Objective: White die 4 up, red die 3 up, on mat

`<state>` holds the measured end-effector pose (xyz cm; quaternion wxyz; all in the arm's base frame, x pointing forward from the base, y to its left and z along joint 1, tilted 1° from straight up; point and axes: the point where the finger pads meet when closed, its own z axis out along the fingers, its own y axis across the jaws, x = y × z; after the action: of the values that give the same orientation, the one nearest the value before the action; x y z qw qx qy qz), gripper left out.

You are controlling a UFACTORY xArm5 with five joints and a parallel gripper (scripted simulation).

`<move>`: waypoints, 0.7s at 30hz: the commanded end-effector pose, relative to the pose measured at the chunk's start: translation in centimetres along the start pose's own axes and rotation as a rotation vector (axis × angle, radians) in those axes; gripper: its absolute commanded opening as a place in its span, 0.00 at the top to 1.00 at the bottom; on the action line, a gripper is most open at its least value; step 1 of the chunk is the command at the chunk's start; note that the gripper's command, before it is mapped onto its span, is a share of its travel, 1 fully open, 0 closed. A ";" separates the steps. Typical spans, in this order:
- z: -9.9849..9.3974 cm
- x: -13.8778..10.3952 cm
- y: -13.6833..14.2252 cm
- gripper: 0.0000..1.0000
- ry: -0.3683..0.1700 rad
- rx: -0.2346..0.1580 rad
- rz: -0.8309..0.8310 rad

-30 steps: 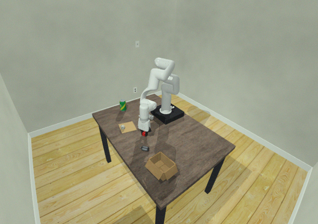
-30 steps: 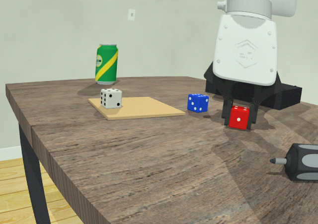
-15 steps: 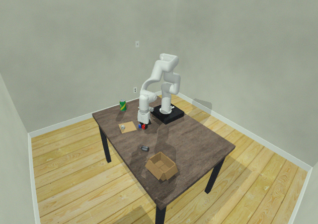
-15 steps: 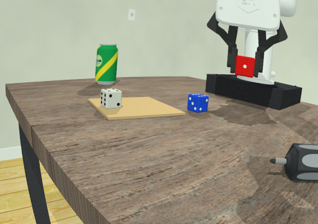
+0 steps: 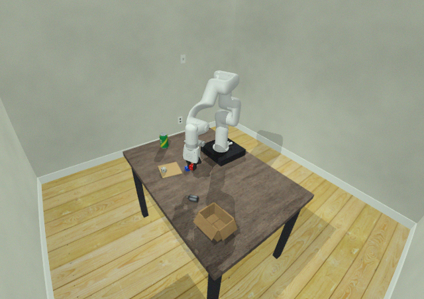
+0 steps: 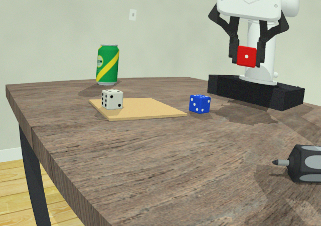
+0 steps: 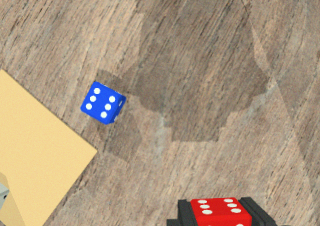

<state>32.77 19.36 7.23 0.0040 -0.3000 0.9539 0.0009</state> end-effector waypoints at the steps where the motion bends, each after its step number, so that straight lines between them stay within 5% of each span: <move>1: -0.1 -0.3 -0.9 0.73 -0.004 0.000 0.024; 7: 0.2 -0.6 -9.4 0.73 -0.001 0.002 0.253; 8: 0.3 -0.3 -12.4 0.73 0.000 0.003 0.334; 10: 0.4 -0.2 -12.6 0.73 0.000 0.003 0.339; 13: 0.7 1.4 -19.1 0.73 0.002 0.003 0.512; 17: 0.7 1.5 -19.5 0.73 0.002 0.003 0.519; 19: 1.1 4.1 -25.6 0.73 0.003 0.004 0.682; 21: 1.1 4.1 -25.6 0.73 0.003 0.004 0.682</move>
<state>42.73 0.51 6.35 0.0015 -0.0171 0.9999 0.0000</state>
